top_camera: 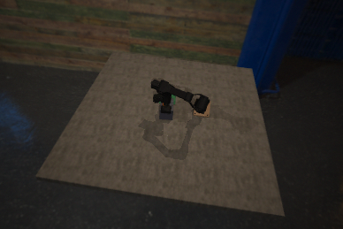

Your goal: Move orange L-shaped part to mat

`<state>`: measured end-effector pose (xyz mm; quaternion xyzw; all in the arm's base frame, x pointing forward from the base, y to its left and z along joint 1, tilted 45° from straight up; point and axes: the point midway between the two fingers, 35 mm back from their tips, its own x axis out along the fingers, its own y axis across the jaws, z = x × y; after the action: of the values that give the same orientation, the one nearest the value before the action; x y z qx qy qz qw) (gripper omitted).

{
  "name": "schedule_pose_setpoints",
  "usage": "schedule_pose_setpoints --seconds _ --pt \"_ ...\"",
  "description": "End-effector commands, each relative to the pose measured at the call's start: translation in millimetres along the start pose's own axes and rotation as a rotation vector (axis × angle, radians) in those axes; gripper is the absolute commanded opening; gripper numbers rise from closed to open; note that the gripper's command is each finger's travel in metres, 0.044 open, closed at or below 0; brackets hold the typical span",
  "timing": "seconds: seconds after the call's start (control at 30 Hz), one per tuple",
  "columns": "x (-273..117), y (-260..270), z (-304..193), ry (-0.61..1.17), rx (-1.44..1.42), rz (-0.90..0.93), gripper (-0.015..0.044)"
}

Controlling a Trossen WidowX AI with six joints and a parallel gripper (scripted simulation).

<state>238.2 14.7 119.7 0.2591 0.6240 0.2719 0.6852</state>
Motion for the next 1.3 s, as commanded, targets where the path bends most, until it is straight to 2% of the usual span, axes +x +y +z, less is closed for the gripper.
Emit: schedule_pose_setpoints --seconds 0.0,0.73,1.27 --pt "4.0 0.0 -0.3 -0.001 0.009 0.005 0.018" --pt "38.0 0.6 -0.2 -0.002 0.008 0.007 0.018" --pt "37.7 1.7 0.9 -0.005 0.001 0.009 0.018"
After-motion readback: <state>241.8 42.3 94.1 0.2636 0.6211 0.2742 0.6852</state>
